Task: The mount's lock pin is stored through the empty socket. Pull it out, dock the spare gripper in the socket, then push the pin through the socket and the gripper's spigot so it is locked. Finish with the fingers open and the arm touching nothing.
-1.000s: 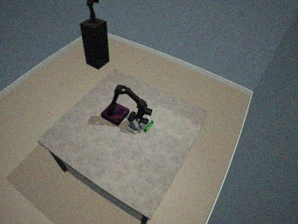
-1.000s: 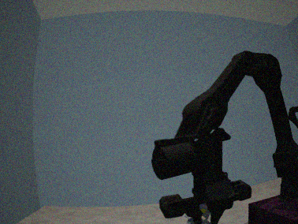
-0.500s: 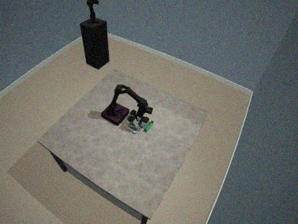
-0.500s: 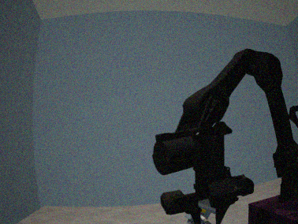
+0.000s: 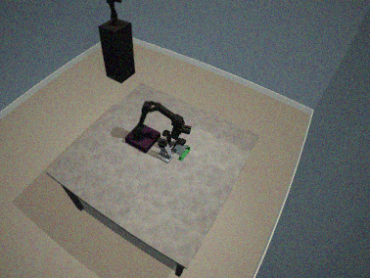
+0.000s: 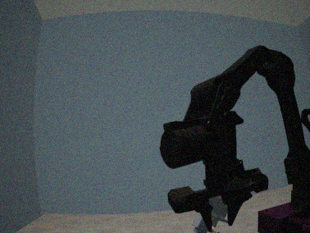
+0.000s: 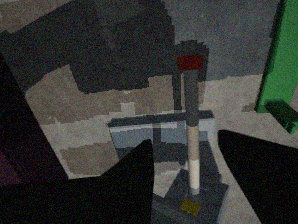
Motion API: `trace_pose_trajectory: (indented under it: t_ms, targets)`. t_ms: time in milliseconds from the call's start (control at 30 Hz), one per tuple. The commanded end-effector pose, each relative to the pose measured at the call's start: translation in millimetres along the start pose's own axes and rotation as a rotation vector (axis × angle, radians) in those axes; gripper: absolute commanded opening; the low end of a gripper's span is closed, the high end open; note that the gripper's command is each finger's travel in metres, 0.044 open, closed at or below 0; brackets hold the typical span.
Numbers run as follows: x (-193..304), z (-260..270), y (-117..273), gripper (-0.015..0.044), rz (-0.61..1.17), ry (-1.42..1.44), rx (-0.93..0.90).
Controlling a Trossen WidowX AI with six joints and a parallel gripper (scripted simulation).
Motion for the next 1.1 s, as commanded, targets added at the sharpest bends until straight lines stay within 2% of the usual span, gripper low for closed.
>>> trace_pose_trajectory:
  t_ms: [0, 767, 1067]
  targets:
    - [-3.9, 1.3, 9.3, 0.0200, -0.002, -0.001, 0.000]
    - [-21.7, 8.5, 53.5, 0.0200, 0.010, 0.013, -0.002]
    - [-18.4, 7.4, 45.8, 0.0436, 0.012, 0.014, -0.002]
Point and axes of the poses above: the point midway between the two fingers, 35 mm back from their tips, its own y axis back along the fingers, its own z axis across the jaws, x = y × z, the point moved 9 cm from there along y, back along the fingers, and after that the axes turned 13 degrees about -y, right-handed, at the moved point
